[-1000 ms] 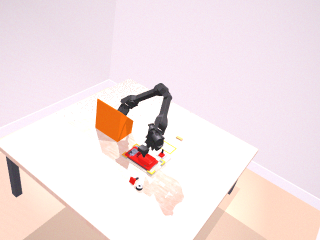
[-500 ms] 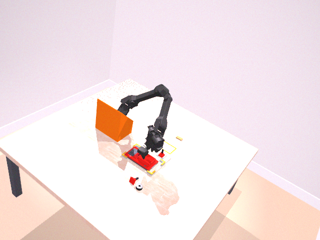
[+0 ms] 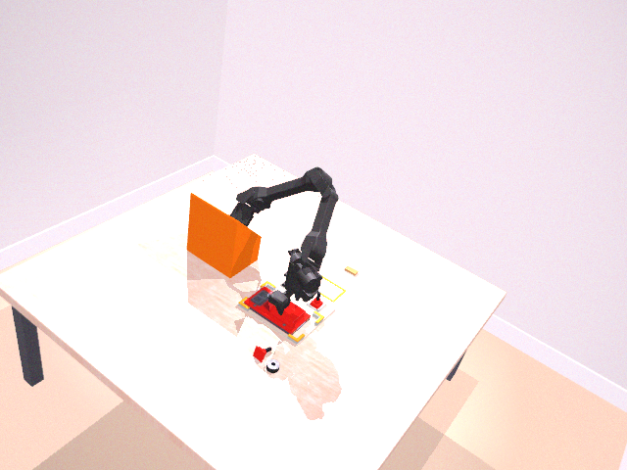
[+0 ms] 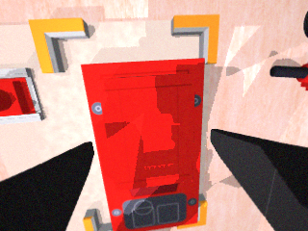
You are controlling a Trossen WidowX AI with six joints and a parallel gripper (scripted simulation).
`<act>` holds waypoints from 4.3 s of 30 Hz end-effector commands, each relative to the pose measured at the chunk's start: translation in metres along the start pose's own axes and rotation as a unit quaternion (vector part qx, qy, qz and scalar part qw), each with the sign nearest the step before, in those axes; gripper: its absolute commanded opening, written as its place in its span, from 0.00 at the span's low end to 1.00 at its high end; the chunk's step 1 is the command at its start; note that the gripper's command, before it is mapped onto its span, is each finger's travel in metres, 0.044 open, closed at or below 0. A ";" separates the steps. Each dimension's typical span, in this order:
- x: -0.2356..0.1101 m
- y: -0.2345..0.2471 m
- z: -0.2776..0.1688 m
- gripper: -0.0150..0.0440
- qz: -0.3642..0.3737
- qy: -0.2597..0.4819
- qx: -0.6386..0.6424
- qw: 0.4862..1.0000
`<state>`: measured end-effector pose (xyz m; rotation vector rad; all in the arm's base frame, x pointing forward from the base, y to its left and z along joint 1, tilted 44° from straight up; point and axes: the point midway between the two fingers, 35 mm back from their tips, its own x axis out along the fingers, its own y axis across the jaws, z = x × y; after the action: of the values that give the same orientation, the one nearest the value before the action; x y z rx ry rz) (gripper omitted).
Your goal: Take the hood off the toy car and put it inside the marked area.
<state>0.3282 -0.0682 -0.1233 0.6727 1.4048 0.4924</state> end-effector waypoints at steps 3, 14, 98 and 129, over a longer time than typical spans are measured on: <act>0.006 0.001 -0.001 1.00 0.003 0.001 0.003 1.000; 0.010 0.001 -0.001 1.00 0.003 0.001 0.003 1.000; -0.005 0.000 -0.001 0.25 0.000 0.001 0.001 1.000; -0.051 0.111 0.011 0.25 -0.010 0.000 0.005 1.000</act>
<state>0.3422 -0.0373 -0.0215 0.6605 1.4119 0.4706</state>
